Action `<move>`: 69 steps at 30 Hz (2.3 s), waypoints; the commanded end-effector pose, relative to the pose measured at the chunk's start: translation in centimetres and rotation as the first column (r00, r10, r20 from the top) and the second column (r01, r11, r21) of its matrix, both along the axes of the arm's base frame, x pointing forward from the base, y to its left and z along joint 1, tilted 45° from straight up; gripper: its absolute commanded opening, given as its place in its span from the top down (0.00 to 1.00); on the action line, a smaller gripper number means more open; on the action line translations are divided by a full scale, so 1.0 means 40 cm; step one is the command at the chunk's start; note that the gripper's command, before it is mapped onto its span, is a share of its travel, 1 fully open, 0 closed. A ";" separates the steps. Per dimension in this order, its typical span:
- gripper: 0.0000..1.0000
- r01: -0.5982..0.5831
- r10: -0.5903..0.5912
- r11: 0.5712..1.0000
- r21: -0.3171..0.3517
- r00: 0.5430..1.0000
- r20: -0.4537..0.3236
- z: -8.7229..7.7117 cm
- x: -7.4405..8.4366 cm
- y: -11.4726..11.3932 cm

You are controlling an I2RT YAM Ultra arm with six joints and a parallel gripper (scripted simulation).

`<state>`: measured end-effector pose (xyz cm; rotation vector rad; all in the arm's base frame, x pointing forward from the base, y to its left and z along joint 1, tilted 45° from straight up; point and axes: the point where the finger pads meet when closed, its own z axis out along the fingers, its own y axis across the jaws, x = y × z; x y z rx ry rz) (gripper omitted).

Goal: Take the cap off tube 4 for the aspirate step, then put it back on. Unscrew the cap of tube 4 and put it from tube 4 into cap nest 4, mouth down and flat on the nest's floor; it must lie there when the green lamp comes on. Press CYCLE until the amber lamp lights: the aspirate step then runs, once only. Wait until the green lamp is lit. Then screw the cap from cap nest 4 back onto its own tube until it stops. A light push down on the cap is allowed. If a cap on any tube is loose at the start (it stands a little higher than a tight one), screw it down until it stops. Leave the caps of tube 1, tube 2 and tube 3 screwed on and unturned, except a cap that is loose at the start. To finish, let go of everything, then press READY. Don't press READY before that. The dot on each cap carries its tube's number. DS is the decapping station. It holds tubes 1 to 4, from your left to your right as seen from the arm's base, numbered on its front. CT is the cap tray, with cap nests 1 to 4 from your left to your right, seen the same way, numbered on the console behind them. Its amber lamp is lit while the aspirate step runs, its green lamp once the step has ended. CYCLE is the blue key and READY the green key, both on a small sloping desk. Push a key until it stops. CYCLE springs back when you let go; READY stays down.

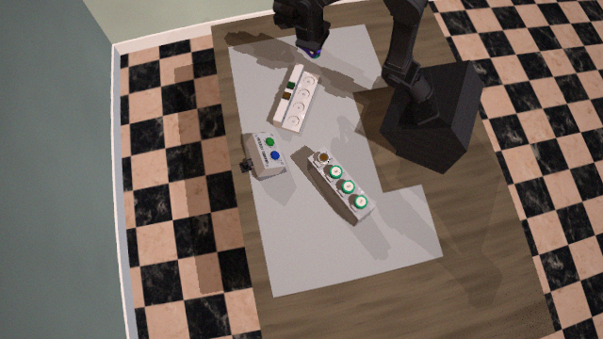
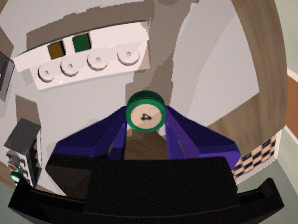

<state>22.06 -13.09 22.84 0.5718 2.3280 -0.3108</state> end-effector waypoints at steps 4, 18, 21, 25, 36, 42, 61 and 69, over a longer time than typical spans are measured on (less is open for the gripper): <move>1.00 -0.139 0.140 0.990 -0.020 0.990 0.027 0.028 0.023 0.033; 1.00 -0.139 0.140 0.990 -0.020 0.990 0.027 0.029 0.023 0.032; 1.00 -0.139 0.140 0.990 -0.020 0.990 0.027 0.029 0.024 0.031; 1.00 -0.139 0.140 0.990 -0.020 0.990 0.027 0.031 0.025 0.030; 1.00 -0.139 0.139 0.990 -0.019 0.990 0.027 -0.029 0.082 0.003; 1.00 -0.139 0.139 0.990 -0.019 0.990 0.027 -0.073 0.123 -0.016; 1.00 -0.139 0.139 0.990 -0.019 0.990 0.027 -0.190 0.236 -0.068; 1.00 -0.139 0.139 0.990 -0.019 0.990 0.027 -0.190 0.236 -0.068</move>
